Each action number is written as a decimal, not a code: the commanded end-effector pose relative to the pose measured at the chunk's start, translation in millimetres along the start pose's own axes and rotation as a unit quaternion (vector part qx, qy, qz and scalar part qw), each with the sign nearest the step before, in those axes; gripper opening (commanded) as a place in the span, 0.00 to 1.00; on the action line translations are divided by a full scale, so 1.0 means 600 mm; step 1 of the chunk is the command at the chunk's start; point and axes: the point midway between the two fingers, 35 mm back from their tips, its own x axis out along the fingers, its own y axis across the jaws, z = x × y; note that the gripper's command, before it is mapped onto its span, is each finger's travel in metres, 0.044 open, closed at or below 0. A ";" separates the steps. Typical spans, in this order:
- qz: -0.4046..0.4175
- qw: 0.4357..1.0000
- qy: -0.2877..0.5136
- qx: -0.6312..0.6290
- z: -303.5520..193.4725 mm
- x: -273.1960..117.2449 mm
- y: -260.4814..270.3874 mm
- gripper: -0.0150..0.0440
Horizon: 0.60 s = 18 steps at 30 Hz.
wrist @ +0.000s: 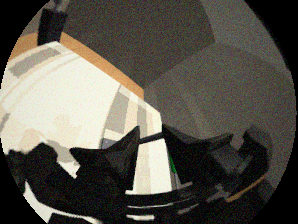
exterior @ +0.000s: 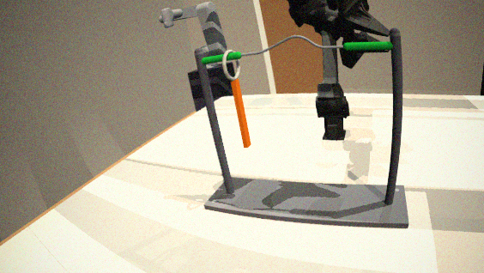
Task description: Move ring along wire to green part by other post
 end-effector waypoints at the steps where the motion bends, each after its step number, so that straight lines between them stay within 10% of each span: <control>1: -0.036 0.998 0.031 0.047 -0.042 -0.021 -0.004 0.53; 18: -0.144 0.974 0.105 0.142 -0.137 -0.095 -0.009 0.53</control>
